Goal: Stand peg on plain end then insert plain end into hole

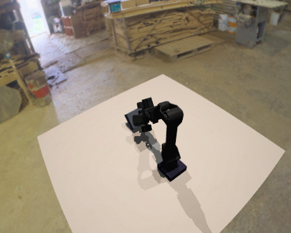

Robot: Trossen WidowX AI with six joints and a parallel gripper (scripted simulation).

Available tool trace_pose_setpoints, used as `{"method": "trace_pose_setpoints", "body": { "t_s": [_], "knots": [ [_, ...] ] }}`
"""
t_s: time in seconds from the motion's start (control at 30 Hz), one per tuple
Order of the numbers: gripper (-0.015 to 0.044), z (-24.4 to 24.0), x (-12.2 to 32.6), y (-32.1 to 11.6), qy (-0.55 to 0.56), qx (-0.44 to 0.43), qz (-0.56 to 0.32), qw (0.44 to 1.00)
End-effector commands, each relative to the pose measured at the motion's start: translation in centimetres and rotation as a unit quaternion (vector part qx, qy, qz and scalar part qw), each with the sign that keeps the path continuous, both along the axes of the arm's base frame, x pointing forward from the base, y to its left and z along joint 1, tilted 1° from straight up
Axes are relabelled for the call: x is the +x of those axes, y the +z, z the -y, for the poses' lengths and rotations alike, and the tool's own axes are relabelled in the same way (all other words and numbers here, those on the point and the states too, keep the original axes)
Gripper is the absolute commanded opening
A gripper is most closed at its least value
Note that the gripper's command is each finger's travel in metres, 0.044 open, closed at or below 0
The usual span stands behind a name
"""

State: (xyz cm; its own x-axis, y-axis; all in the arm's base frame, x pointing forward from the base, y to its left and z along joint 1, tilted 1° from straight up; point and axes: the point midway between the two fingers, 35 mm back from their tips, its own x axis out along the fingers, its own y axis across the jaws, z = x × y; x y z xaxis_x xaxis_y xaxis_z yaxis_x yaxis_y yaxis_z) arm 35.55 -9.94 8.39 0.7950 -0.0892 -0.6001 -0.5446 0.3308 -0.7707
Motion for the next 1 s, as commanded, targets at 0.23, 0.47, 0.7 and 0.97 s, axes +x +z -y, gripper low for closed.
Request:
{"method": "trace_pose_setpoints", "body": {
  "t_s": [0.23, 0.47, 0.7, 0.97],
  "knots": [
    [0.0, 0.12, 0.4, -0.43, -0.003, 0.001, -0.002, 1.0],
    [0.0, 0.05, 0.4, -0.31, 0.0, 0.0, 0.0, 1.0],
    [0.0052, 0.05, 0.4, -0.31, 0.0, 0.0, 0.0, 1.0],
    [0.0262, 0.05, 0.4, -0.31, 0.0, 0.0, 0.0, 1.0]
  ]
}}
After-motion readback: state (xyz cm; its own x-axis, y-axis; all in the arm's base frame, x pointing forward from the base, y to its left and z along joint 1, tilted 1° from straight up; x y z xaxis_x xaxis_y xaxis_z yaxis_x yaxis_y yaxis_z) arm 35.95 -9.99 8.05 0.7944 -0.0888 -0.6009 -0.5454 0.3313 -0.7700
